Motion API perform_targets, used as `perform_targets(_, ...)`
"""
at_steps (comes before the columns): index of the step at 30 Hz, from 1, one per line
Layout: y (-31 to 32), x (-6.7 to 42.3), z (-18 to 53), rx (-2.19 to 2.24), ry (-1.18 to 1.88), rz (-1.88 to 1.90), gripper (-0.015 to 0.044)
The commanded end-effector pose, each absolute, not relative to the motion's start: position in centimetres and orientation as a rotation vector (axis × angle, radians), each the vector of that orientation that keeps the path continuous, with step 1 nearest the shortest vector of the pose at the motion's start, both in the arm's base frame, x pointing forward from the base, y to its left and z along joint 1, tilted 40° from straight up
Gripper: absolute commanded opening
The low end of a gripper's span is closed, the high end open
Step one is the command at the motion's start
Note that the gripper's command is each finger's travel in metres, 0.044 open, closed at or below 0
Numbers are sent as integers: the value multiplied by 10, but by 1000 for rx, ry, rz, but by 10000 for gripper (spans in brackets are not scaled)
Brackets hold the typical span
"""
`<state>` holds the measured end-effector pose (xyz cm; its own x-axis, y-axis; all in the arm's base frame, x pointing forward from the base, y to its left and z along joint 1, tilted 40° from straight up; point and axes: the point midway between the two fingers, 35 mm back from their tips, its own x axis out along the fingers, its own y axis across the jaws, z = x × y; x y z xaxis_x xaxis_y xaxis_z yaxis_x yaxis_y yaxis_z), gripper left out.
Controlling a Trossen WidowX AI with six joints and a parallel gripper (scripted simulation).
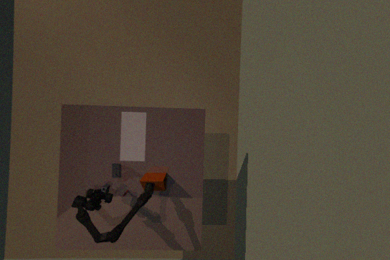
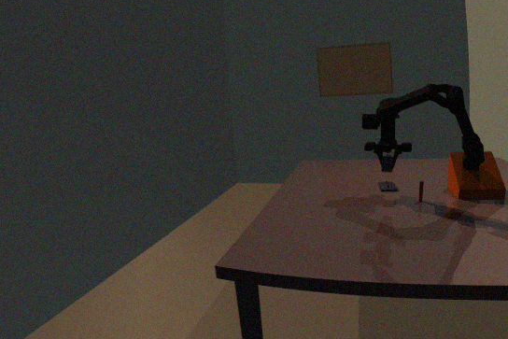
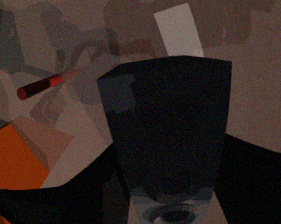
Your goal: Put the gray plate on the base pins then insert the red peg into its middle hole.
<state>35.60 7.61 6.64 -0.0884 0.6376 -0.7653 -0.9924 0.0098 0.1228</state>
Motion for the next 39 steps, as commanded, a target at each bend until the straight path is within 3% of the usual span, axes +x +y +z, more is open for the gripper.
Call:
perform_targets(1,69,356,54,-613,774,1512,0)
perform_targets(39,24,352,-56,-799,589,1622,0)
